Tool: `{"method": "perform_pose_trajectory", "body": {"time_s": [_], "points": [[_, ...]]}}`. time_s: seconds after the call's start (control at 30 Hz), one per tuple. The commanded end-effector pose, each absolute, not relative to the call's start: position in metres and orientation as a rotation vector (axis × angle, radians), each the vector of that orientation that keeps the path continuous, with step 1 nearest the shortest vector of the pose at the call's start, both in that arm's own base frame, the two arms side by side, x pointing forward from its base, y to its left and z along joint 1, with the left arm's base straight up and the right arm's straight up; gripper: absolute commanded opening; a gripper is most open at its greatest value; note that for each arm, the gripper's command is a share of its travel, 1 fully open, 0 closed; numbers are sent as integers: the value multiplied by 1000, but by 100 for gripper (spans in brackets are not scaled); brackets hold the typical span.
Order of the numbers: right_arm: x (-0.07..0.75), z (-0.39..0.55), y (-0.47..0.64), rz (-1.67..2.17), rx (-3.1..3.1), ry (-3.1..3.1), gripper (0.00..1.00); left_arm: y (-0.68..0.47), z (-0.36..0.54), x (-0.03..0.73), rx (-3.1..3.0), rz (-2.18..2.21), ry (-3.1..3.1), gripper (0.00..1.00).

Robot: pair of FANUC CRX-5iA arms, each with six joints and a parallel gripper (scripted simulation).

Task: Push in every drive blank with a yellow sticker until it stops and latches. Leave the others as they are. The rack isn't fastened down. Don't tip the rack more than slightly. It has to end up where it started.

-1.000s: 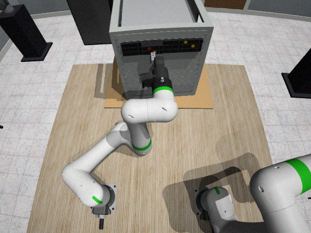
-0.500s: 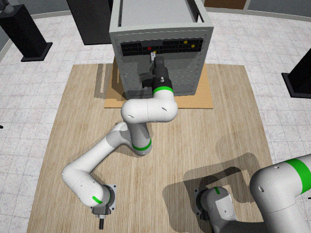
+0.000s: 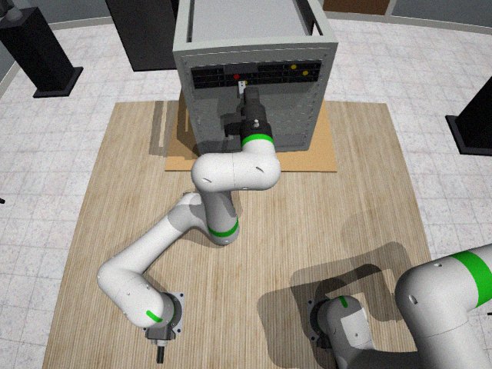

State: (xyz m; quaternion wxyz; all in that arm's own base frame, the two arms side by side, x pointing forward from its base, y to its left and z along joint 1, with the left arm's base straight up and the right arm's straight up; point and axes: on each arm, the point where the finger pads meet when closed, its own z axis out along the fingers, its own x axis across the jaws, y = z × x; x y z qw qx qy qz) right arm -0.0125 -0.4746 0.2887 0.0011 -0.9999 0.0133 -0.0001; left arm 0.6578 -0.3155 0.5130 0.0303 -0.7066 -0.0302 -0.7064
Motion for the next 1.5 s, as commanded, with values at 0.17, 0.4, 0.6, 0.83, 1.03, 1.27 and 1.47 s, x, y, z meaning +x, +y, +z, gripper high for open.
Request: {"method": "perform_pose_trajectory", "body": {"time_s": [0.17, 0.4, 0.6, 0.83, 1.03, 1.27, 1.47], "points": [[-13, 290, -475, 0, -3141, 42, 100, -315, 514, 658, -2176, -2180, -94, 0], [-13, 290, -475, 0, -3141, 42, 100, -315, 514, 665, -2176, -2180, -94, 0], [-13, 290, -475, 0, -3141, 42, 100, -314, 514, 667, -2176, -2180, -94, 0], [-13, 290, -475, 0, -3141, 42, 100, -314, 514, 667, -2176, -2180, -94, 0], [-13, 290, -475, 0, -3141, 42, 100, -314, 514, 675, -2176, -2180, -94, 0], [-13, 290, -475, 0, -3141, 42, 100, -314, 514, 677, -2176, -2180, -94, 0], [-13, 290, -475, 0, -3141, 42, 100, -314, 514, 677, -2176, -2180, -94, 0]]}}
